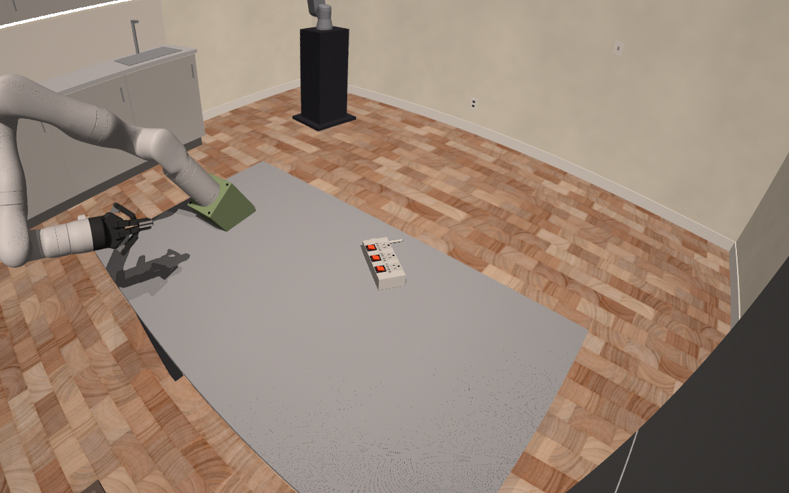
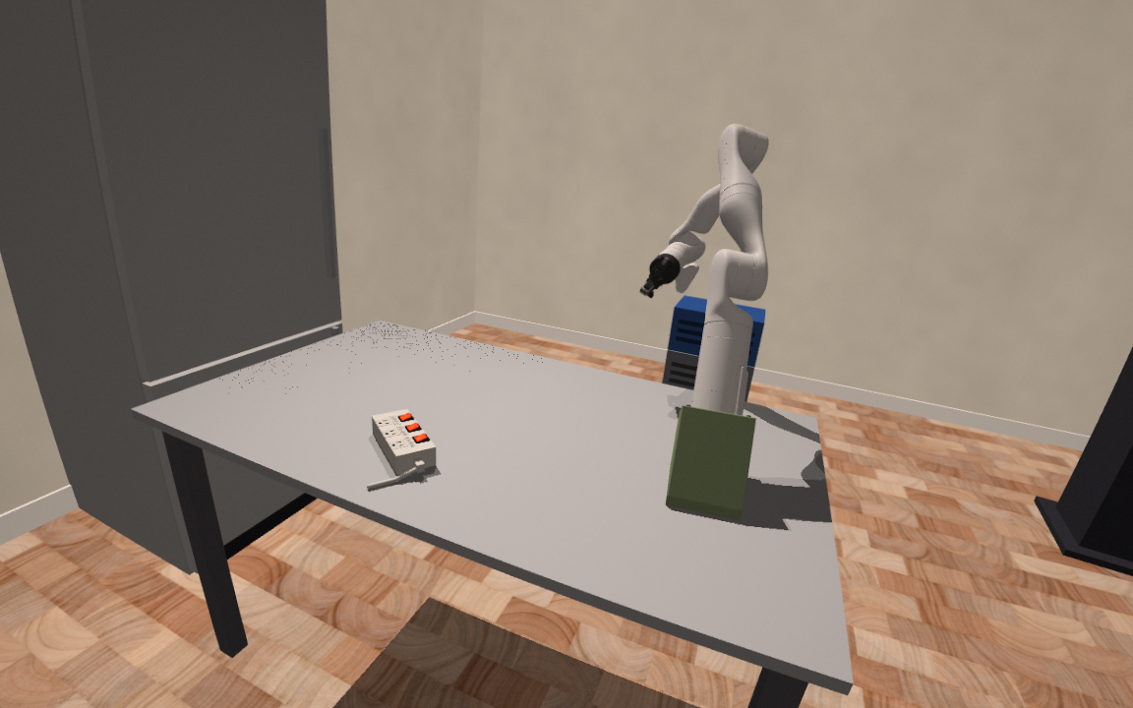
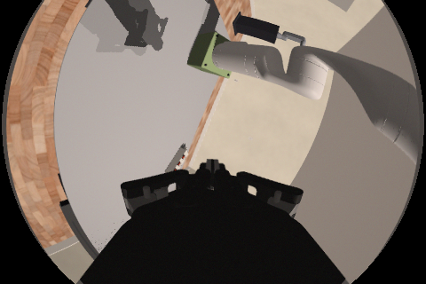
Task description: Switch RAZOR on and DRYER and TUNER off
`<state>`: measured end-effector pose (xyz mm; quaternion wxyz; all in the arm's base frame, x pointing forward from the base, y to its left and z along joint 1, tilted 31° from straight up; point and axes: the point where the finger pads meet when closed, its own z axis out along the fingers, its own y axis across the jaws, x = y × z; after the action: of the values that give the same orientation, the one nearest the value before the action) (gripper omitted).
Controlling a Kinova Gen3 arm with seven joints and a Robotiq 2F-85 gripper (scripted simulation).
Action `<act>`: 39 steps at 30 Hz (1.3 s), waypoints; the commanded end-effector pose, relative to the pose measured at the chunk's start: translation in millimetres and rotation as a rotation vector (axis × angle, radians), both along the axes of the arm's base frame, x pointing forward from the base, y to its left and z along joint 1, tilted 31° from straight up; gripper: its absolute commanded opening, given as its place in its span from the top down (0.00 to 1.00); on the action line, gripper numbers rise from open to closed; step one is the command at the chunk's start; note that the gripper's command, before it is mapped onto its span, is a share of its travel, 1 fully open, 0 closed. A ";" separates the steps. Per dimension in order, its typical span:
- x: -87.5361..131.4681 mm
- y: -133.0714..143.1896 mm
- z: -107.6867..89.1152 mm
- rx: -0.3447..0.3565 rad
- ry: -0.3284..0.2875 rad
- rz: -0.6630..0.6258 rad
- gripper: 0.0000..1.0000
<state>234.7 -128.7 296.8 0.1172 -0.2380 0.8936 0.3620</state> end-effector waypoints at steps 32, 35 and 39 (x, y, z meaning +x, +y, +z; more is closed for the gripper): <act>12.9 4.1 -15.1 -0.071 0.103 -0.010 1.00; 12.9 4.1 -15.1 -0.071 0.103 -0.010 1.00; 15.5 4.7 -18.1 -0.086 0.122 -0.015 1.00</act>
<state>248.7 -126.1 278.6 0.0566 -0.2099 0.9162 0.3367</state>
